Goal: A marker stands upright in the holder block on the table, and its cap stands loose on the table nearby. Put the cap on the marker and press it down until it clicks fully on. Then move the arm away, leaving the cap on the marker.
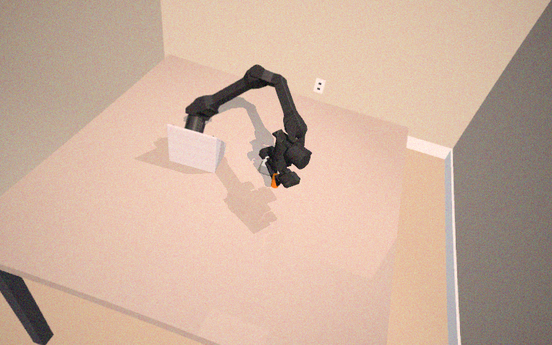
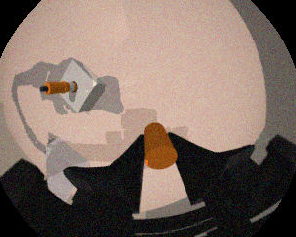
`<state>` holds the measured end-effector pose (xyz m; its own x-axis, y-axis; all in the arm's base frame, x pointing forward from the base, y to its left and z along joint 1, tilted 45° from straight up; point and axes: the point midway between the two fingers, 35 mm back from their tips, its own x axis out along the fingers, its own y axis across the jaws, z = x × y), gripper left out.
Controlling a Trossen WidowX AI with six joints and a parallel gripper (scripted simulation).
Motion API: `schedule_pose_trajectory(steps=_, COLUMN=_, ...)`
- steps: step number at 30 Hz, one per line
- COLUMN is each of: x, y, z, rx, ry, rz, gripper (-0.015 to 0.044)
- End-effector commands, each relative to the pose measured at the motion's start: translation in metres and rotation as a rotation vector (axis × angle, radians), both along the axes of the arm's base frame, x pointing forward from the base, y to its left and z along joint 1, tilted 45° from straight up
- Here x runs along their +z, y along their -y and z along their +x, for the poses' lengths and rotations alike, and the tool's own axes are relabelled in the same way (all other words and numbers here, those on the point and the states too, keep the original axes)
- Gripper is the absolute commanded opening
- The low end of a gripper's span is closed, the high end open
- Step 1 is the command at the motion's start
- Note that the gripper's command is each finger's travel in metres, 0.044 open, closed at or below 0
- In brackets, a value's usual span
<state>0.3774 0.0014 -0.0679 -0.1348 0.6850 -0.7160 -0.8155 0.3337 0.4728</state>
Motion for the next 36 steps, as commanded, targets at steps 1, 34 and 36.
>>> schedule_pose_trajectory(steps=1, x=0.012, y=-0.006, z=-0.003, rx=-0.003, ry=-0.006, rz=0.002, gripper=0.0000)
schedule_pose_trajectory(steps=34, x=0.108, y=-0.048, z=-0.039, rx=-0.004, ry=-0.010, rz=0.005, gripper=0.0000)
schedule_pose_trajectory(steps=36, x=0.114, y=-0.051, z=-0.042, rx=-0.003, ry=-0.011, rz=0.006, gripper=0.0000)
